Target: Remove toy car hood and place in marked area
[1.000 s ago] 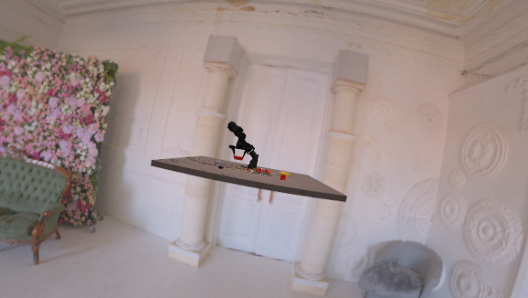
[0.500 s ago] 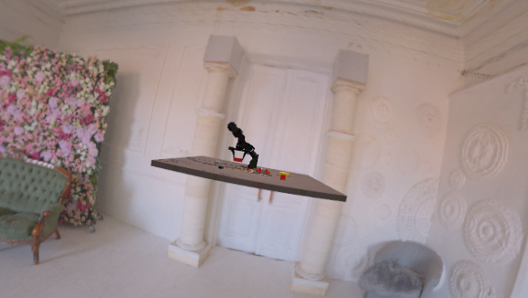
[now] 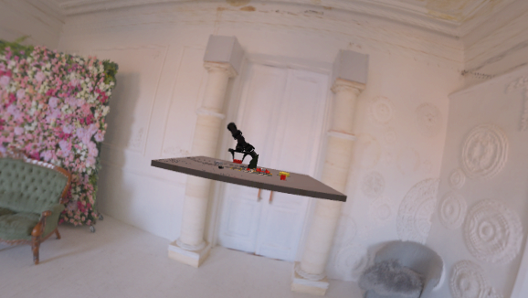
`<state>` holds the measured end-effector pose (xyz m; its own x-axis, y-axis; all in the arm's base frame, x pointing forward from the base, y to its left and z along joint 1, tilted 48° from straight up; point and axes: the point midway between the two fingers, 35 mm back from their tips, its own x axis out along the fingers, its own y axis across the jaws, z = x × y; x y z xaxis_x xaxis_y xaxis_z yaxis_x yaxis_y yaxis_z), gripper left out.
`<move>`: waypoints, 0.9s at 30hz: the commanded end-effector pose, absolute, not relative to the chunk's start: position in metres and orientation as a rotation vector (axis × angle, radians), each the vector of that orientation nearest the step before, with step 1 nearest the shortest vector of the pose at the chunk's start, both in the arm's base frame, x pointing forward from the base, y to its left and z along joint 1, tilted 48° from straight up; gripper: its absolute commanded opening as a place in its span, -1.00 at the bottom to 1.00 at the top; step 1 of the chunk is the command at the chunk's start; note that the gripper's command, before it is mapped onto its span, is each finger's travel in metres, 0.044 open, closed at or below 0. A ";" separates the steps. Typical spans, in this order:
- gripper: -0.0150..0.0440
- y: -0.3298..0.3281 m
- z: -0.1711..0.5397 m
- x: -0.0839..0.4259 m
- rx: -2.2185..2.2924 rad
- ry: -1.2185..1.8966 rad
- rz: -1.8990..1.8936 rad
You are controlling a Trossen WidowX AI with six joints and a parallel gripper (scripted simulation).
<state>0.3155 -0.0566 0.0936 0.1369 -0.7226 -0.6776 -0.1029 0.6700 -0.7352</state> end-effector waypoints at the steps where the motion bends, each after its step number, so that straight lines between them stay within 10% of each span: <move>1: -0.49 -0.060 0.091 0.315 -0.764 1.386 -0.516; 27: -0.49 -0.079 0.075 0.317 -0.768 1.385 -0.521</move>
<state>0.3172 -0.0772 0.0771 0.1379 -0.7262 -0.6735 -0.1020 0.6660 -0.7389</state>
